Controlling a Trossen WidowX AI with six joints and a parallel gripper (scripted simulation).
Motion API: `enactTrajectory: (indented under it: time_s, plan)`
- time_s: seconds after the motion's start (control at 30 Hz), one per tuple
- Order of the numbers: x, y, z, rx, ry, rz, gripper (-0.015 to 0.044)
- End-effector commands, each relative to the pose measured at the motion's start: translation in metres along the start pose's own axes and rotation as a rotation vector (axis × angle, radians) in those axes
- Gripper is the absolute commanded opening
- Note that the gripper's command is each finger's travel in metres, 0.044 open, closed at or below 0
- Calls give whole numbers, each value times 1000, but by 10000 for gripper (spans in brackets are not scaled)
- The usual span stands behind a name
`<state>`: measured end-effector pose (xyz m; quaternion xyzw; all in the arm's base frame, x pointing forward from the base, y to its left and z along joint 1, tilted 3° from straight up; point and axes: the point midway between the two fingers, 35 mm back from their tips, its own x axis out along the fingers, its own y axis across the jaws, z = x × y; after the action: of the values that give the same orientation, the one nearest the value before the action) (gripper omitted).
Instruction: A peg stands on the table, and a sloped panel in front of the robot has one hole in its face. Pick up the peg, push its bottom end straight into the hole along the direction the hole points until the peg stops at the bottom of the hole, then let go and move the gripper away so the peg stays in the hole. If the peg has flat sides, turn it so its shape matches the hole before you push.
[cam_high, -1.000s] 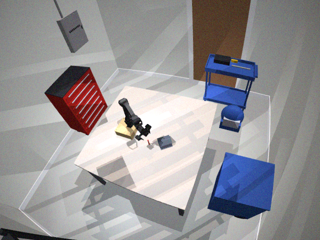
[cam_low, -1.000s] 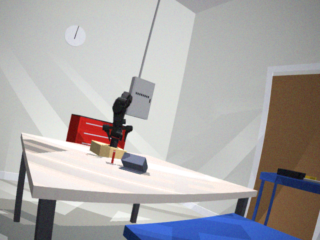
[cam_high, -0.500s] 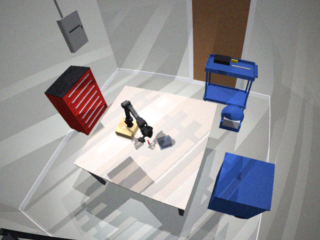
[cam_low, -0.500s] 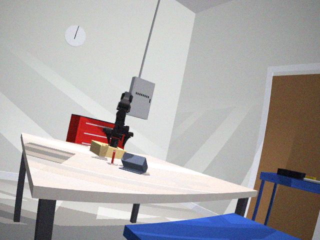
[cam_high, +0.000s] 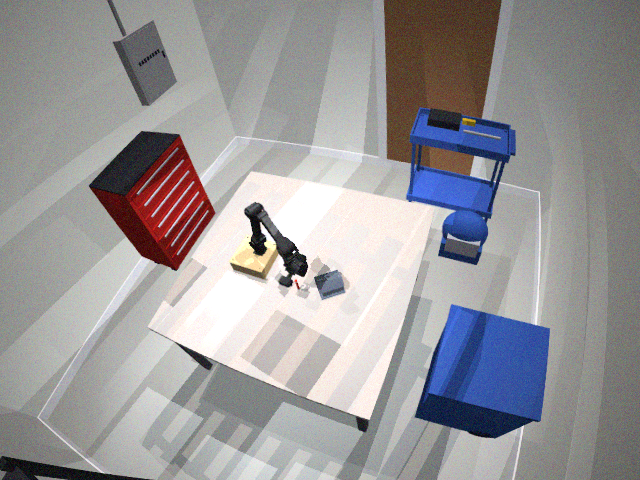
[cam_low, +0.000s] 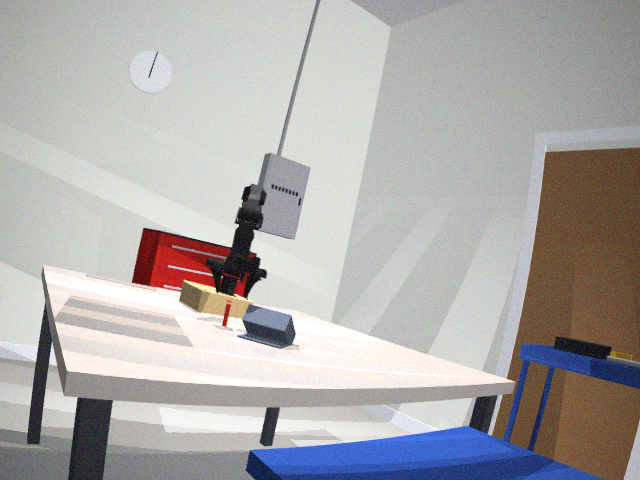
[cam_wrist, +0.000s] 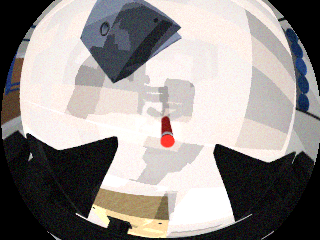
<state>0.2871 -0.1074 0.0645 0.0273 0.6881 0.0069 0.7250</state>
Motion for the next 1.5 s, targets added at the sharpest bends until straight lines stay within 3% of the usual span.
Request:
enactTrajectory:
  time_s: [0.0,1.23,1.47]
  plan:
    - [9,-1,-1,-6,11,-3,440]
    - [60,-1,-4,-6,12,-2,440]
    - [57,-1,-2,-8,4,1,256]
